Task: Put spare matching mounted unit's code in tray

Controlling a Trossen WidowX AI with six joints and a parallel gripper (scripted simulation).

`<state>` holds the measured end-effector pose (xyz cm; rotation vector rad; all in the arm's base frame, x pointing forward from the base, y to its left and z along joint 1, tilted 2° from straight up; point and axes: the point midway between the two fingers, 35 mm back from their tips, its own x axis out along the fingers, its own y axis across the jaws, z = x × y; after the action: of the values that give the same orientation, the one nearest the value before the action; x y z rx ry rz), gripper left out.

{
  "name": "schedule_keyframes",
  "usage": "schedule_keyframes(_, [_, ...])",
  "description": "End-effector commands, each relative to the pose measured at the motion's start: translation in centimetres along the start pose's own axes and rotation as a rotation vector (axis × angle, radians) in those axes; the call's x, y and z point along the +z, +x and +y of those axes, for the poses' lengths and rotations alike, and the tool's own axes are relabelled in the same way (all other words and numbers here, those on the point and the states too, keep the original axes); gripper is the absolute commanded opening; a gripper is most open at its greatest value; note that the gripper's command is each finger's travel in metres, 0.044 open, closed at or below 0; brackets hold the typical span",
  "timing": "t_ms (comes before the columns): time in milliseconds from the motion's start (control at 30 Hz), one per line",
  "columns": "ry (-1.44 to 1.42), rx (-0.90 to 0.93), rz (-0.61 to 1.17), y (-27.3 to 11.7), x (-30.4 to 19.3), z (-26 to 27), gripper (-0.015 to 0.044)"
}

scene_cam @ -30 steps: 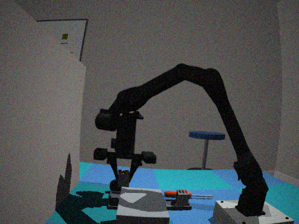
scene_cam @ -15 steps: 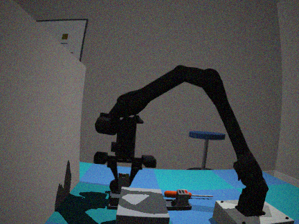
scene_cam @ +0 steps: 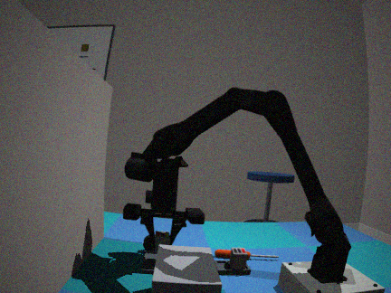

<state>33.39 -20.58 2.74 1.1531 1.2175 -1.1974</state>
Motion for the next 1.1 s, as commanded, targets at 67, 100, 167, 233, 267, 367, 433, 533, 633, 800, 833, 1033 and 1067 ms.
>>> schedule_keyframes(67, [-0.003, -0.001, -0.001, 0.5, 0.0, -0.1, 0.0])
schedule_keyframes(100, [-0.003, -0.001, -0.001, 0.6, 0.0, -0.1, 0.0])
schedule_keyframes(167, [-0.003, -0.001, -0.001, 0.8, -0.1, -0.1, 0.0])
schedule_keyframes(233, [-0.003, -0.001, -0.001, 0.9, -0.1, -0.2, 0.0])
schedule_keyframes(267, [-0.003, -0.001, -0.001, 1.0, -0.1, -0.2, 0.0])
schedule_keyframes(367, [-0.003, -0.001, -0.001, 1.2, -0.1, -0.2, 0.0])
schedule_keyframes(433, [-0.003, -0.001, -0.001, 1.4, -0.1, -0.2, 0.0])
schedule_keyframes(533, [-0.003, -0.001, -0.001, 1.6, -0.2, -0.3, 0.0])
schedule_keyframes(633, [-0.003, -0.001, 0.0, 1.9, -0.2, -0.3, 0.0])
schedule_keyframes(800, [-0.003, -0.001, 0.0, 2.3, -0.2, -0.4, 0.0])
schedule_keyframes(833, [-0.003, -0.001, 0.0, 2.3, -0.3, -0.4, 0.0])
schedule_keyframes(1033, [0.002, 0.0, 0.0, 2.1, -0.3, -0.4, 0.0131])
schedule_keyframes(1067, [0.002, 0.0, 0.0, 2.1, -0.3, -0.4, 0.0157])
